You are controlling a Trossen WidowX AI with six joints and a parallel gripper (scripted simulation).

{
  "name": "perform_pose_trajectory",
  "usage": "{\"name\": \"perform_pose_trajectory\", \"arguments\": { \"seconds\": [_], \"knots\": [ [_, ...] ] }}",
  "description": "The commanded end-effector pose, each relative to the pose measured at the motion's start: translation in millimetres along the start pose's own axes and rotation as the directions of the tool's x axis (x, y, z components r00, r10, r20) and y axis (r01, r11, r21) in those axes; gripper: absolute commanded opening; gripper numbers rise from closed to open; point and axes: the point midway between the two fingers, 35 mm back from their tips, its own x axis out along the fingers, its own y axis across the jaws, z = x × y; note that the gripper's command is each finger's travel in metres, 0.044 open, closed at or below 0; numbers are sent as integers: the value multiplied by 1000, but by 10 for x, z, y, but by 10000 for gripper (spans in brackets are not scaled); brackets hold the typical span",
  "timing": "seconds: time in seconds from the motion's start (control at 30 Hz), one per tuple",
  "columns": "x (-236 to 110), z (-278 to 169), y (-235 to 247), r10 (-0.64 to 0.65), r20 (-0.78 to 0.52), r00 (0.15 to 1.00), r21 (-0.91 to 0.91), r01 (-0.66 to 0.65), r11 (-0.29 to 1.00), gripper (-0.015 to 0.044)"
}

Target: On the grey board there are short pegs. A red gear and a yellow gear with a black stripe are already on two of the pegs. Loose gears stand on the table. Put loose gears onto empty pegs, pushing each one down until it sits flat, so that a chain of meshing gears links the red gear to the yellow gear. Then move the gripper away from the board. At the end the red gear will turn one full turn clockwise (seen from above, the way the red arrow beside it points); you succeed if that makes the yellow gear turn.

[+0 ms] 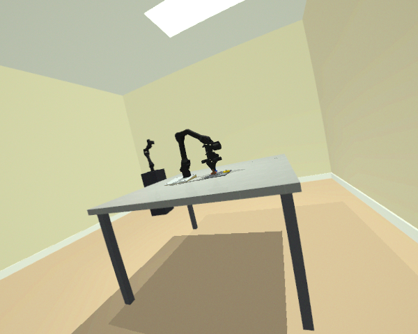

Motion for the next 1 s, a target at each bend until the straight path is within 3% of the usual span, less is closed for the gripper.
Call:
{"name": "perform_pose_trajectory", "arguments": {
  "seconds": [0.0,0.1,0.3,0.77,0.97],
  "knots": [
    [12,-3,4,-1,-1,1000,91,1,996,0],
    [15,-8,4,-1,-1,1000,153,1,988,0],
    [-11,-14,3,-1,-1,1000,88,1,996,140],
    [-479,-17,1,-1,-1,1000,33,1,999,140],
    [-401,530,252,5,9,1000,188,-7,982,298]
  ]
}}
